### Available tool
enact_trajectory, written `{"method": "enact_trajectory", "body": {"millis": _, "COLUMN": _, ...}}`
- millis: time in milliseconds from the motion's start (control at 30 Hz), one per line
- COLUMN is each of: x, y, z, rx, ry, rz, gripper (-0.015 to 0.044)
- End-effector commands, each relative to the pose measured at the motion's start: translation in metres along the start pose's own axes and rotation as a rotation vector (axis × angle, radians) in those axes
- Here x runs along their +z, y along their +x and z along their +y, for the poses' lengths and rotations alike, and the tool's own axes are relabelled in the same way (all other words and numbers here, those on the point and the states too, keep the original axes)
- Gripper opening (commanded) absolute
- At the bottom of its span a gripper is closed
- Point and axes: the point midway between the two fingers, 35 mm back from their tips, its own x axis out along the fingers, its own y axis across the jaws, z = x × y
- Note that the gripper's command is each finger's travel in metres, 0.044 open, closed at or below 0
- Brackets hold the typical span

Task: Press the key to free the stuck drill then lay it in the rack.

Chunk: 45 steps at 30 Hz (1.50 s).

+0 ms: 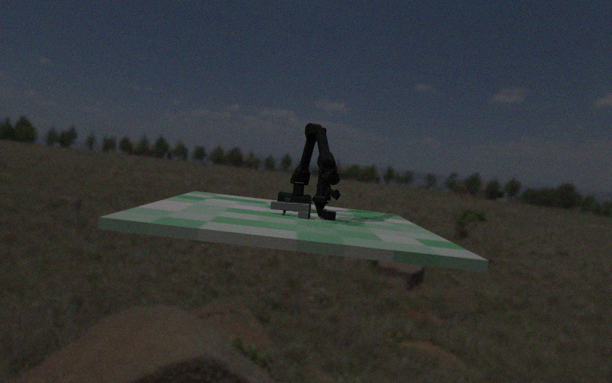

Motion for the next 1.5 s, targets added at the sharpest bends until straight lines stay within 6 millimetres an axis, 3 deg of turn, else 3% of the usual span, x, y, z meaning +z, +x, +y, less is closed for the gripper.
{"method": "enact_trajectory", "body": {"millis": 0, "x": -0.001, "y": -0.001, "z": 0.001, "rx": 0.003, "ry": 0.000, "rz": 0.001, "gripper": 0.0000}}
{"method": "enact_trajectory", "body": {"millis": 533, "x": 0.010, "y": -0.002, "z": 0.000, "rx": 0.003, "ry": 0.000, "rz": 0.000, "gripper": 0.0000}}
{"method": "enact_trajectory", "body": {"millis": 1467, "x": 0.049, "y": -0.007, "z": -0.001, "rx": 0.003, "ry": 0.000, "rz": -0.004, "gripper": 0.0000}}
